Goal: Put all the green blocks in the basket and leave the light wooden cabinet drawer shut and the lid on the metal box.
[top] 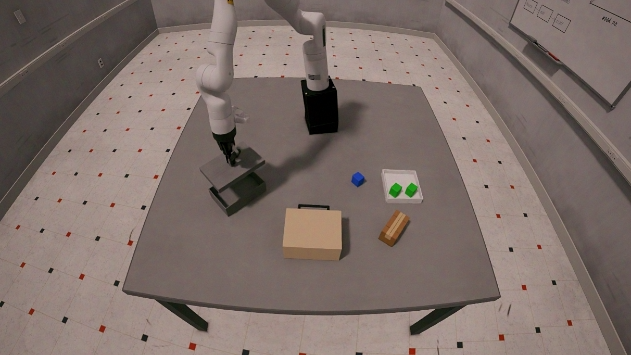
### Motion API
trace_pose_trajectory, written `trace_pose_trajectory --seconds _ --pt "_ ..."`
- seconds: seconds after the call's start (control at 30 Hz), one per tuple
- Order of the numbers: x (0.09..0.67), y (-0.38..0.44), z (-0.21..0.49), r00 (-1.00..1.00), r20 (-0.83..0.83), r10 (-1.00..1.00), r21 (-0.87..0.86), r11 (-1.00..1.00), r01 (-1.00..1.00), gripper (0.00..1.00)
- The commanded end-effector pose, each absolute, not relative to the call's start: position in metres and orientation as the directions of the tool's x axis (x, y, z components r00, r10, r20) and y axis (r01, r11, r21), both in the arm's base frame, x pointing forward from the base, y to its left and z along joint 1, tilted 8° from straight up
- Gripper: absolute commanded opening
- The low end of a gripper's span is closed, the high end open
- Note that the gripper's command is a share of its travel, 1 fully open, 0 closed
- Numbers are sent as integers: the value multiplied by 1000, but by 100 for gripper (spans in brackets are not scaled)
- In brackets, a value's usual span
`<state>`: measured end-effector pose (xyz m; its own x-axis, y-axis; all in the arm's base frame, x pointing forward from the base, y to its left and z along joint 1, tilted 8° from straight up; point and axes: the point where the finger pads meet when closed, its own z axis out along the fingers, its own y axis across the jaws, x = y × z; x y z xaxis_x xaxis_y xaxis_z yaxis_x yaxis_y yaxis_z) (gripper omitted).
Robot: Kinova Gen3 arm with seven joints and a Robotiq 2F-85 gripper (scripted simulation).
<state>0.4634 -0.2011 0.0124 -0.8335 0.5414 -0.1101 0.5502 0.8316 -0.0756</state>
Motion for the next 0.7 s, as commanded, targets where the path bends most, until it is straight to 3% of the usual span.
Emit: trace_pose_trajectory --seconds 0.0,0.67 --pt "464 -202 10 -833 -112 541 -75 832 550 10" --pt "466 -206 -24 -833 -112 541 -75 832 550 10"
